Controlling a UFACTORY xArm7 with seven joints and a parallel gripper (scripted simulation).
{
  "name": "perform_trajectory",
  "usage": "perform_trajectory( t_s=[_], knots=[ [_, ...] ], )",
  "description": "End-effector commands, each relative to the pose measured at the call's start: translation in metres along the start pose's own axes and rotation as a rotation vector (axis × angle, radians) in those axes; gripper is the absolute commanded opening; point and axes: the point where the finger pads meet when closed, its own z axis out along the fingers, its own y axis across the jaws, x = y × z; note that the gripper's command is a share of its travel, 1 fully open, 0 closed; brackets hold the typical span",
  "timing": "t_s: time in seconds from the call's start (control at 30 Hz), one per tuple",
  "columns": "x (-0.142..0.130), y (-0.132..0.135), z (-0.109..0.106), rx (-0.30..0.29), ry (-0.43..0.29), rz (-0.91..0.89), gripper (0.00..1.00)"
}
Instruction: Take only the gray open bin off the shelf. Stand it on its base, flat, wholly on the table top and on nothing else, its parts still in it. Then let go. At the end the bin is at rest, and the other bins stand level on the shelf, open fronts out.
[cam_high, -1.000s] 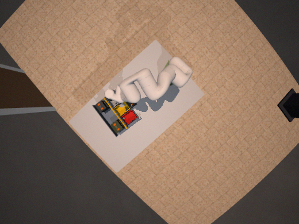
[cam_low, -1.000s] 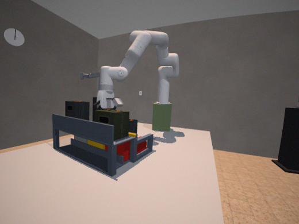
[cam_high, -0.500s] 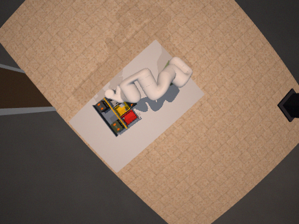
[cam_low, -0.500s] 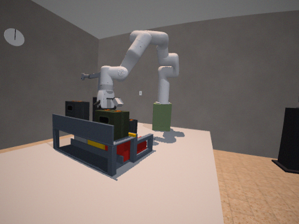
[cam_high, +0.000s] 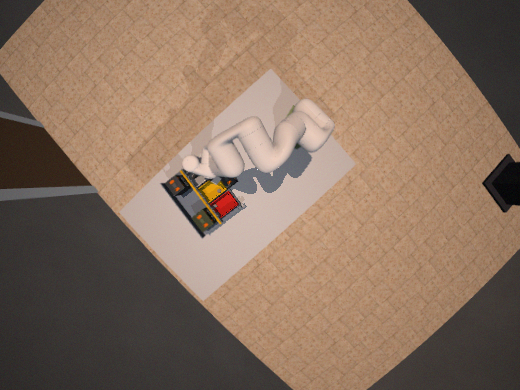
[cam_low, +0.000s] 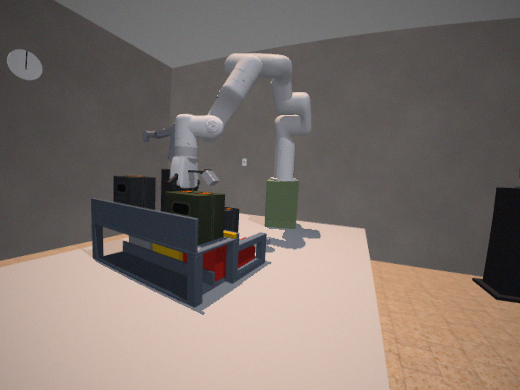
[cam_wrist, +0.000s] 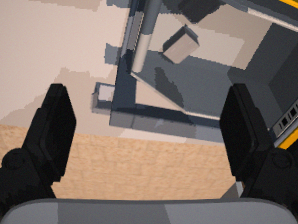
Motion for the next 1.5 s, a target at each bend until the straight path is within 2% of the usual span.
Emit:
perform_trajectory(
  t_s=[0.0,0.6,0.77,1.17,1.33,1.47],
  knots=[
    [-0.0009,0.0014,-0.0017,-0.009,0.001,-0.019,1.00],
    [-0.0009,0.0016,-0.0014,-0.009,0.001,-0.059,1.00],
    [-0.0012,0.0018,-0.0010,-0.009,0.002,0.203,1.00],
    [-0.0012,0.0018,-0.0010,-0.009,0.002,0.203,1.00],
    [-0.0013,0.0017,-0.0011,-0.012,0.005,0.452,1.00],
    [-0.0013,0.0017,-0.0011,-0.012,0.005,0.452,1.00]
  ],
)
